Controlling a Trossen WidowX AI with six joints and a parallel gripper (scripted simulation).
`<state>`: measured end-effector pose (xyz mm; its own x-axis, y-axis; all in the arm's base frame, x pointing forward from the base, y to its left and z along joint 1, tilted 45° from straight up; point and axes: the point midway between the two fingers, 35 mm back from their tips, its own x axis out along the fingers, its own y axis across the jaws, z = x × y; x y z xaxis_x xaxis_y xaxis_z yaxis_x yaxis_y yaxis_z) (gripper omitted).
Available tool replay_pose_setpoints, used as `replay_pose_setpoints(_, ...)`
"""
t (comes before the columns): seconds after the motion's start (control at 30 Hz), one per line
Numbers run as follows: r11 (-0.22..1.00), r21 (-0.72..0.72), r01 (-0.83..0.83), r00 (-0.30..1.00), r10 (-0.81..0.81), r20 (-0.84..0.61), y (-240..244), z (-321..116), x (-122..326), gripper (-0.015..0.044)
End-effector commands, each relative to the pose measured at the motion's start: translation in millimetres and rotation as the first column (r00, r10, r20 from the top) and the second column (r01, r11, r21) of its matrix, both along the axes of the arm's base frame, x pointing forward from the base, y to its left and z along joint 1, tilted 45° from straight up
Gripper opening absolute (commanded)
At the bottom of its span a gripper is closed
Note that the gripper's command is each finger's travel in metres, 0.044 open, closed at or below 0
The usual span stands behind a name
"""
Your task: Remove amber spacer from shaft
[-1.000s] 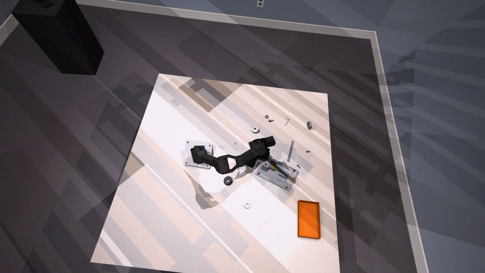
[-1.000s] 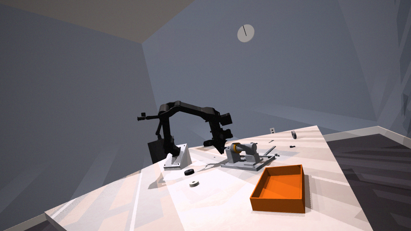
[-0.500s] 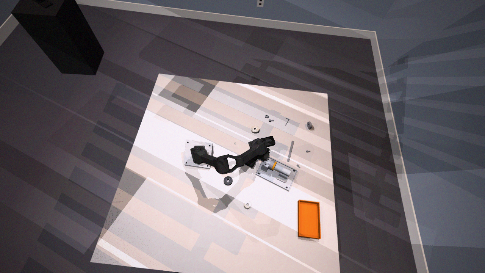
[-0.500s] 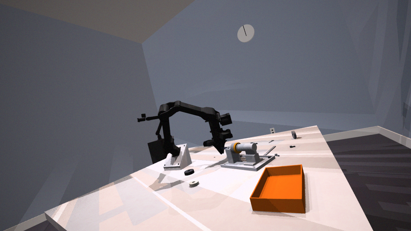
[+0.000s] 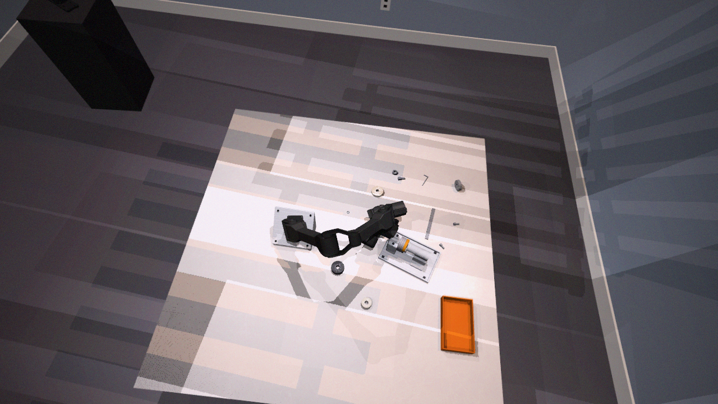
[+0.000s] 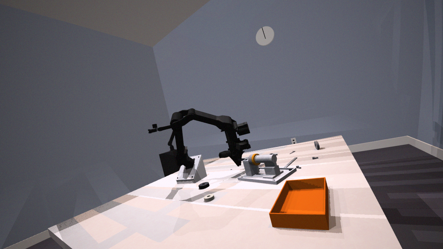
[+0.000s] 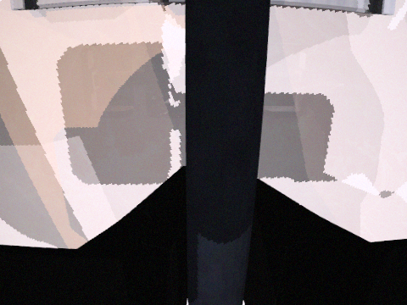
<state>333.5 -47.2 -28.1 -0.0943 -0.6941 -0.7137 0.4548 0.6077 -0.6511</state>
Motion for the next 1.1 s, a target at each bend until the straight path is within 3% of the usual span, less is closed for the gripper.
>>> replay_pose_setpoints(0.0, 1.000, 0.002, 0.001, 1.000, -0.001, -0.002, 1.0, -0.7, -2.2, 0.0000)
replay_pose_setpoints(1.07, 1.000, 0.002, 0.001, 1.000, -0.001, -0.003, 2.4, -1.7, -5.5, 0.0000)
